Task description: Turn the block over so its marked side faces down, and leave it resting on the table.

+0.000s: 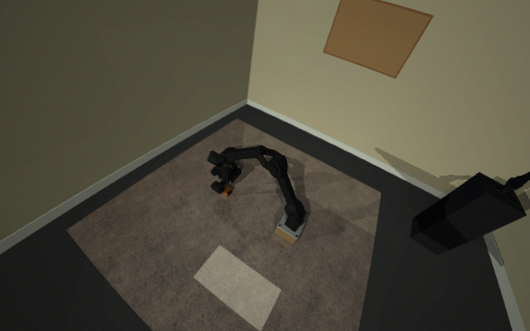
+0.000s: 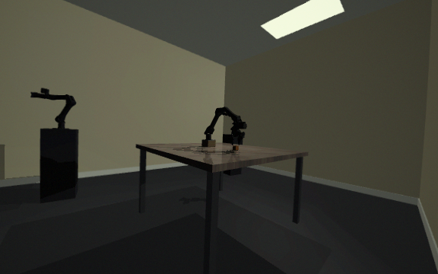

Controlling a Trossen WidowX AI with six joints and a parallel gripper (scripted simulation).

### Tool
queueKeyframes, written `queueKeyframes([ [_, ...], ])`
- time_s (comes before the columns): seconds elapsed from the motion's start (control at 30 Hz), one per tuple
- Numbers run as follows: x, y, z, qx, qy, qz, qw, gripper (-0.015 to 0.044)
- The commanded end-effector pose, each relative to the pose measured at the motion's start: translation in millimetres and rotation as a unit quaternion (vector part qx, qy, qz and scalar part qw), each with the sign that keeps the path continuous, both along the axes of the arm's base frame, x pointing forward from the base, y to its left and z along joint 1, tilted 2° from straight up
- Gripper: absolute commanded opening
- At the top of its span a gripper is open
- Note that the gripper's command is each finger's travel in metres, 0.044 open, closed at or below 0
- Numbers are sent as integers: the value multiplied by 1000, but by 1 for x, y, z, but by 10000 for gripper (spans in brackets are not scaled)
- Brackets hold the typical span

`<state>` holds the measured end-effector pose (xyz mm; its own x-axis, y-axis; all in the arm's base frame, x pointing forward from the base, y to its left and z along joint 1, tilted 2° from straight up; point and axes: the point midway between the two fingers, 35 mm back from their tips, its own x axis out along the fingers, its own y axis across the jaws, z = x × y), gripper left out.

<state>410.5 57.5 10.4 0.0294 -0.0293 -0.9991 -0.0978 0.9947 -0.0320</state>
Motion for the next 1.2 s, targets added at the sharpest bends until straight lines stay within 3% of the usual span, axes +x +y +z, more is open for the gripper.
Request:
queueKeyframes([
  [0.0,-2,0,-9,1,5,1,1000,440],
  [0.37,-2,-1,-24,1,5,1,1000,440],
  [0.67,-2,-1,-24,1,5,1,1000,204],
  [1.17,-2,-1,-24,1,5,1,1000,104],
])
